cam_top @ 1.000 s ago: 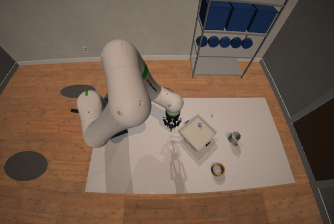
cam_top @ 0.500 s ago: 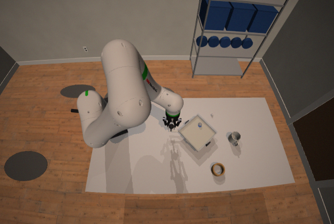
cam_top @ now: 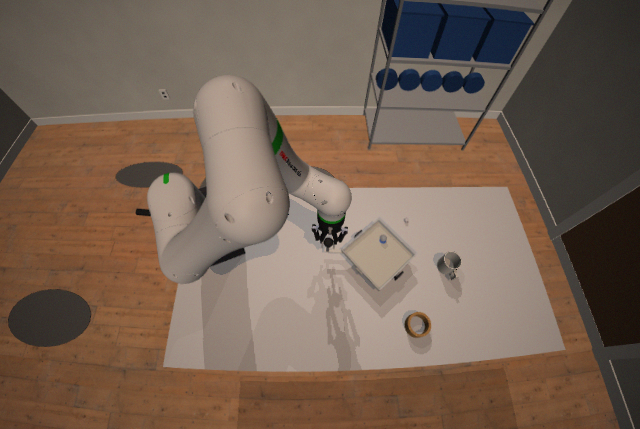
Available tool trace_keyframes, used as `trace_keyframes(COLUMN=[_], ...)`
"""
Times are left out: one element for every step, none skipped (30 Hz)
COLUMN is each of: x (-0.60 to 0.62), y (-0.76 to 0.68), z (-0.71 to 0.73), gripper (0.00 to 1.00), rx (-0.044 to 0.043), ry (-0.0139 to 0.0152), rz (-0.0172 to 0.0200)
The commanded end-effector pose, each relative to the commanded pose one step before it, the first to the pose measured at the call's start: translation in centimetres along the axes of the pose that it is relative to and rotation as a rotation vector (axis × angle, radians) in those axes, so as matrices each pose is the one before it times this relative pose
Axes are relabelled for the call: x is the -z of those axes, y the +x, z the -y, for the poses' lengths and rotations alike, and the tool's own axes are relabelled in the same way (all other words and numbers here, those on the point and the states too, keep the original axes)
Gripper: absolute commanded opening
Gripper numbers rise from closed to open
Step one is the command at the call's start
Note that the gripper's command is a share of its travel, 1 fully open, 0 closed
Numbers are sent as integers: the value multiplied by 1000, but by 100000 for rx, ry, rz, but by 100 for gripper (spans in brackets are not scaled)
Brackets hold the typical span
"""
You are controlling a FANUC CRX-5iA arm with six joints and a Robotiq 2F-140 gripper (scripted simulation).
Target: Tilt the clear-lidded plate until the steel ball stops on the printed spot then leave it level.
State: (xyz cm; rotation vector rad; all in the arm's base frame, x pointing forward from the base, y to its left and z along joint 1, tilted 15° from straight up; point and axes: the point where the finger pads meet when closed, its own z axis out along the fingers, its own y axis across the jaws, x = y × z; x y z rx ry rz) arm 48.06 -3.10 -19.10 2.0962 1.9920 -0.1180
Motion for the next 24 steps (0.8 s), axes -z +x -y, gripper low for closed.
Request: trace_keyframes(x=[10,0,0,0,0,0,0,0,0,1,1,1,0,0,0,0,0,0,0,0,0,0,0,0], y=[-18,-3,0,0,-3,-3,-3,-3,-2,55,19,19,19,17,15,13,11,10,9,0,0,6,6,6], z=[-23,0,0,0,0,0,0,0,0,0,0,0,0,0,0,0,0,0,0,0,0,0,0,0], gripper=[10,10,10,10,10,10,10,10,10,10,10,10,10,10,10,10,10,10,10,10,10,10,10,10], rx=[-11,0,0,0,0,0,0,0,0,0,0,0,0,0,0,0,0,0,0,0,0,0,0,0], ry=[-38,0,0,0,0,0,0,0,0,0,0,0,0,0,0,0,0,0,0,0,0,0,0,0], rz=[16,0,0,0,0,0,0,0,0,0,0,0,0,0,0,0,0,0,0,0,0,0,0,0])
